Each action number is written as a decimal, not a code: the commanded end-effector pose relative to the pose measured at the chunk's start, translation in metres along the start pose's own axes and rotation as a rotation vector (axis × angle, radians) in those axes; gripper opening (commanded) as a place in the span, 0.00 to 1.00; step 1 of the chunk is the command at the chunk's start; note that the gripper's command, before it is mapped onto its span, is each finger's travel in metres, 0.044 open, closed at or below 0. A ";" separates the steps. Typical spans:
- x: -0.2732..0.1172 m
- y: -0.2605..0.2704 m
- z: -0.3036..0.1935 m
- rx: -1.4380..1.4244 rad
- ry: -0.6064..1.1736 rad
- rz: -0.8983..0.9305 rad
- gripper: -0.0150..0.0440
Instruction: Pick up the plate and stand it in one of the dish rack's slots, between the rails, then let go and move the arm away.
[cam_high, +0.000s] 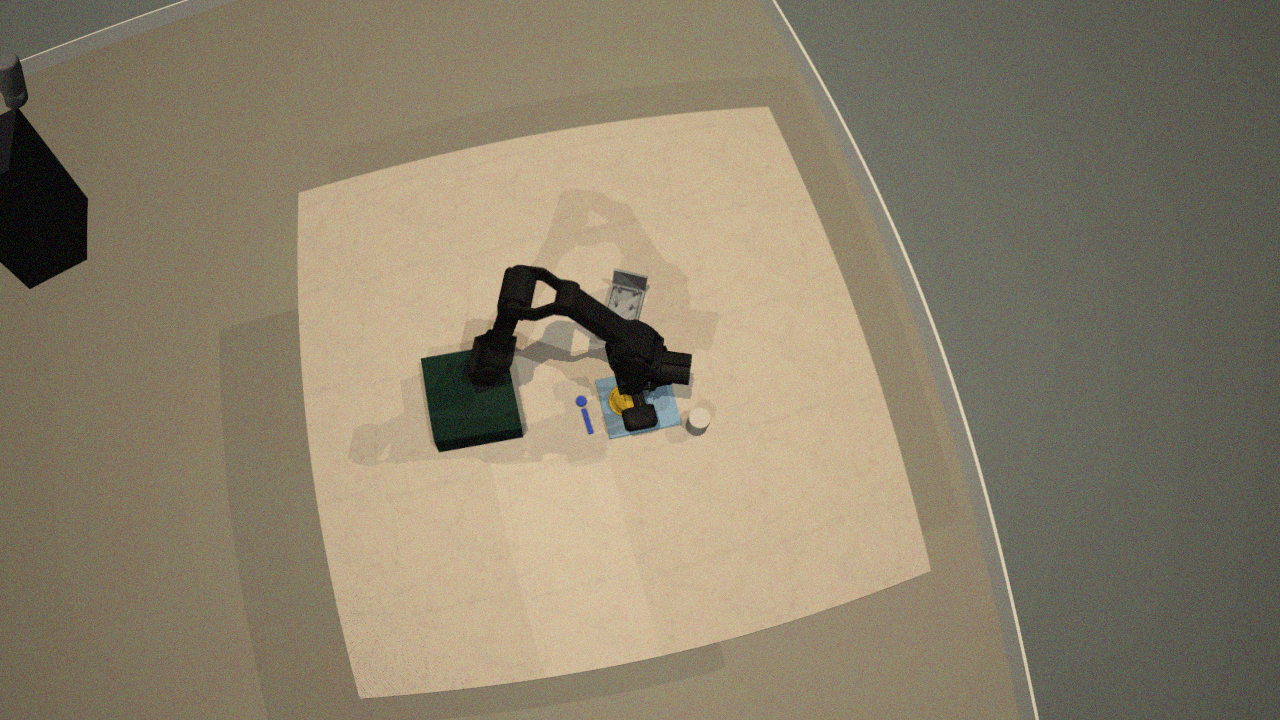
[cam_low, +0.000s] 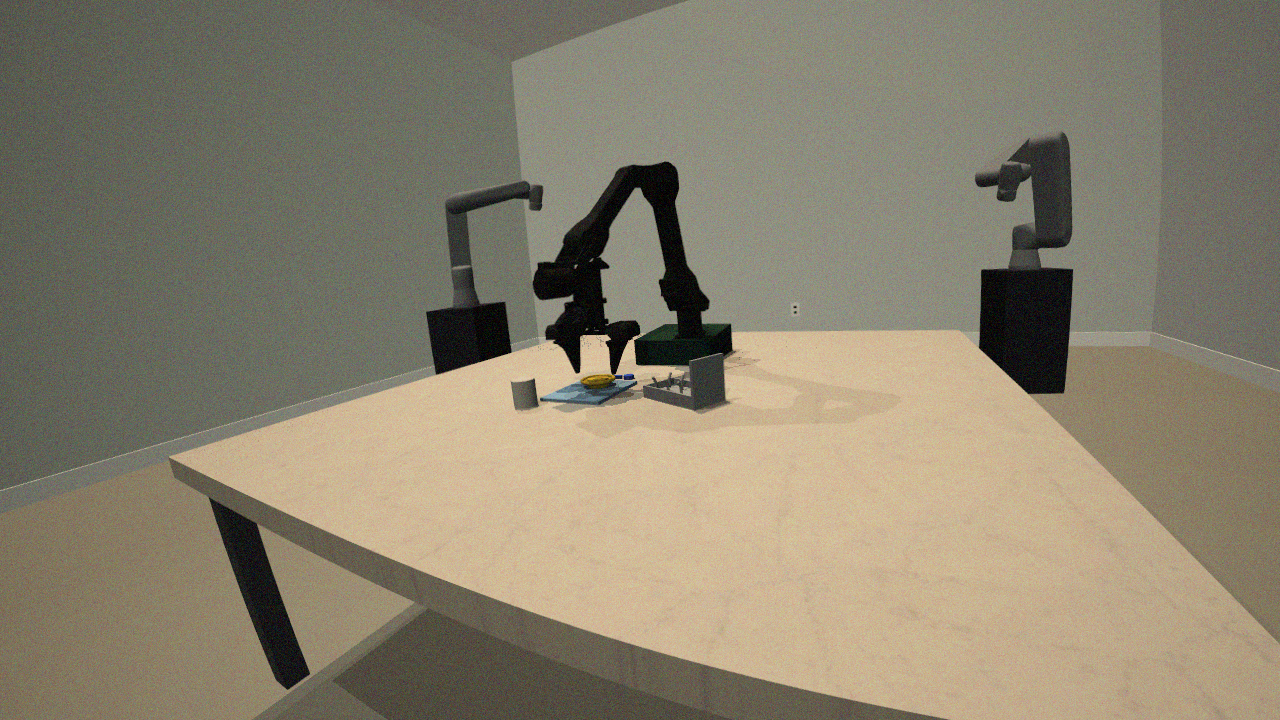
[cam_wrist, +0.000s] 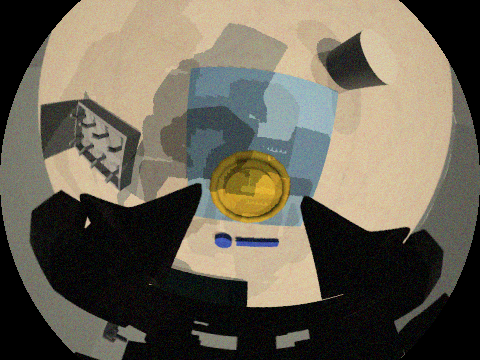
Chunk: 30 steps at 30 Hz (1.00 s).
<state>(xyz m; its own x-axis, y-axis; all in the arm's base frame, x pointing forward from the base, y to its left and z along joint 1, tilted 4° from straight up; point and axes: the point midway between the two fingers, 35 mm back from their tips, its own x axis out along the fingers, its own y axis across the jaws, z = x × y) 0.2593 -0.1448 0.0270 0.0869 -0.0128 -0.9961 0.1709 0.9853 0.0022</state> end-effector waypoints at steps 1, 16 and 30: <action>0.007 0.001 -0.001 -0.001 0.000 0.005 0.93; 0.024 0.002 -0.004 -0.001 0.000 0.005 0.91; 0.024 0.002 -0.004 -0.001 0.000 0.005 0.80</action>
<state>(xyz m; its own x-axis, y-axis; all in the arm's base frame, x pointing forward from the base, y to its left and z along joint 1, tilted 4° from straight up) 0.2577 -0.1428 0.0029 0.0856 -0.0088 -0.9963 0.1690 0.9856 0.0058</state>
